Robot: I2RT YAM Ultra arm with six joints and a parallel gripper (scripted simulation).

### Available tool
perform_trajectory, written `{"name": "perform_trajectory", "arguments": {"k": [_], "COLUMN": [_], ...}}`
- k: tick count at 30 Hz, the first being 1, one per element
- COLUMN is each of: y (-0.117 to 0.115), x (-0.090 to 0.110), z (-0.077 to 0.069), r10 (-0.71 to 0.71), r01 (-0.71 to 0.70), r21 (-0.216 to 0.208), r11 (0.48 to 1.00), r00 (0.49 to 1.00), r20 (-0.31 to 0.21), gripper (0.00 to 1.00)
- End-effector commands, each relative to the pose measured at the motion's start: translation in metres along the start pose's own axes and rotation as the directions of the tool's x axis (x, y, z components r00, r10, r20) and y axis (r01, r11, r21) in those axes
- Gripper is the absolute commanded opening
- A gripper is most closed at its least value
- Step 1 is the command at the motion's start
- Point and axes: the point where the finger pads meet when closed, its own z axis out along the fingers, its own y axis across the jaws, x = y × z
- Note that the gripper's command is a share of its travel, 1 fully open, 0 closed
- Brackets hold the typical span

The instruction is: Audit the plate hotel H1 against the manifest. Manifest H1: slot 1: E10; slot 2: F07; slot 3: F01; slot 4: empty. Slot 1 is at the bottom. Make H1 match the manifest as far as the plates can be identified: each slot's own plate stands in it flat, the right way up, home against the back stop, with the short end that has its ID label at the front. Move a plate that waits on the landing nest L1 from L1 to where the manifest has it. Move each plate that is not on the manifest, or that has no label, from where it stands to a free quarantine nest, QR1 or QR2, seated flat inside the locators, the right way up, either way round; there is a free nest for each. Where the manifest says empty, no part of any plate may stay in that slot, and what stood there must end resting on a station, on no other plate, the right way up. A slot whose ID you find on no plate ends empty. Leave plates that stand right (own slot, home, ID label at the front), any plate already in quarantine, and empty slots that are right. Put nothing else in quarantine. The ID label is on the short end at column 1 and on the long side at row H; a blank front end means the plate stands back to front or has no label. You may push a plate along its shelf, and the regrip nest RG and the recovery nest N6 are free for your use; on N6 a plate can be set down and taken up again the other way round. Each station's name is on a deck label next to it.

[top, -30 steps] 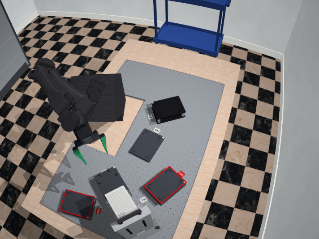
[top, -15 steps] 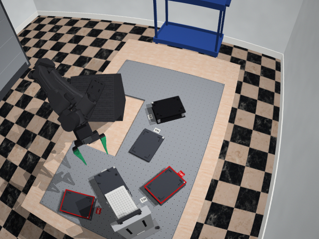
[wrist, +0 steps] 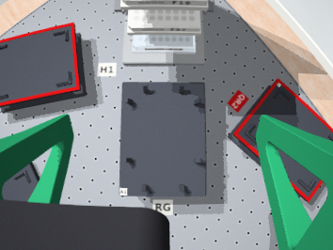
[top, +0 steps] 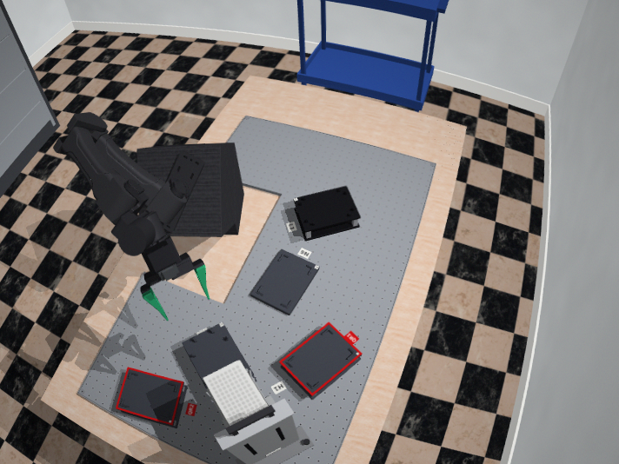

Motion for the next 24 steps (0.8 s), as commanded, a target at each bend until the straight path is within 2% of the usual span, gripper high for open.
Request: {"name": "perform_trajectory", "arguments": {"k": [1, 6, 7, 8, 24], "y": [-0.008, -0.008, -0.003, -0.006, -0.006], "x": [-0.017, -0.017, -0.016, -0.015, -0.022], "z": [-0.008, -0.008, -0.001, 0.001, 0.024], "r10": [0.028, 0.028, 0.016, 0.015, 0.009], "r01": [-0.028, -0.028, -0.016, -0.015, -0.009], "r21": [0.007, 0.007, -0.005, 0.008, 0.009], "r11": [1.000, 1.000, 1.000, 1.000, 1.000], "r00": [0.998, 0.998, 0.999, 0.999, 0.999], "r20": [0.055, 0.055, 0.036, 0.031, 0.033], "gripper": [1.00, 1.00, 1.00, 1.00, 1.00]}}
